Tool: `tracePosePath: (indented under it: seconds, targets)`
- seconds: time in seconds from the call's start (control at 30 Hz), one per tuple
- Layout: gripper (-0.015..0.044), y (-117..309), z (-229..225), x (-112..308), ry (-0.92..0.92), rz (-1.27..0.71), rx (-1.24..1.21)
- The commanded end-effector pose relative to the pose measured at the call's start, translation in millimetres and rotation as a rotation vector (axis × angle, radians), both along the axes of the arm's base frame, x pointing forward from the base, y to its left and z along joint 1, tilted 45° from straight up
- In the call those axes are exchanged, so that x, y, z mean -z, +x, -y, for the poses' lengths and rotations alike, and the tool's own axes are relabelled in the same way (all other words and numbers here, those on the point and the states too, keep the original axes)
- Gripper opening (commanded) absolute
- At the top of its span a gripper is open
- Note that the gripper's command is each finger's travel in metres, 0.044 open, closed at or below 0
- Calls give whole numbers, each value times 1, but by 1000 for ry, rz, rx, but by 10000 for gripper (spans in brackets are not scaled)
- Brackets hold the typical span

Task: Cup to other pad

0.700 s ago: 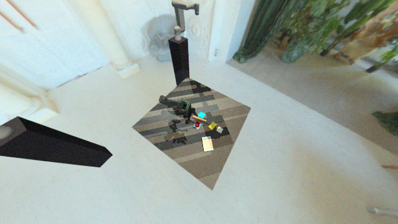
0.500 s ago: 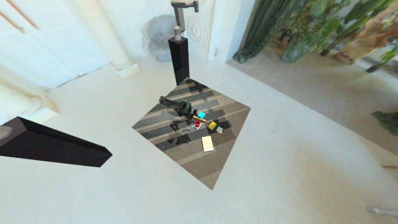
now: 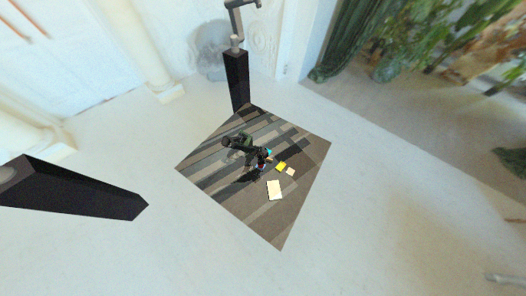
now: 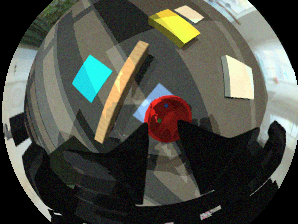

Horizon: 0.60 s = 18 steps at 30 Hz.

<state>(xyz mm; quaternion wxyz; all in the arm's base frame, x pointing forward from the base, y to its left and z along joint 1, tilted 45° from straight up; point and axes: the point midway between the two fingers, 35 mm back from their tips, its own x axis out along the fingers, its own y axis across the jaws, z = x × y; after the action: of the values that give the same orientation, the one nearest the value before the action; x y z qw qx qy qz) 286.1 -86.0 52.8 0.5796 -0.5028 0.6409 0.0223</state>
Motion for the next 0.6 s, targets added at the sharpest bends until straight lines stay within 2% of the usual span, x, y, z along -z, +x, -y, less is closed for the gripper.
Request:
tracePosePath:
  seconds: [0.0,0.57]
  targets:
    - [148,-19,12,13,-134,-309,-101]
    - [148,-17,18,21,-132,-309,-101]
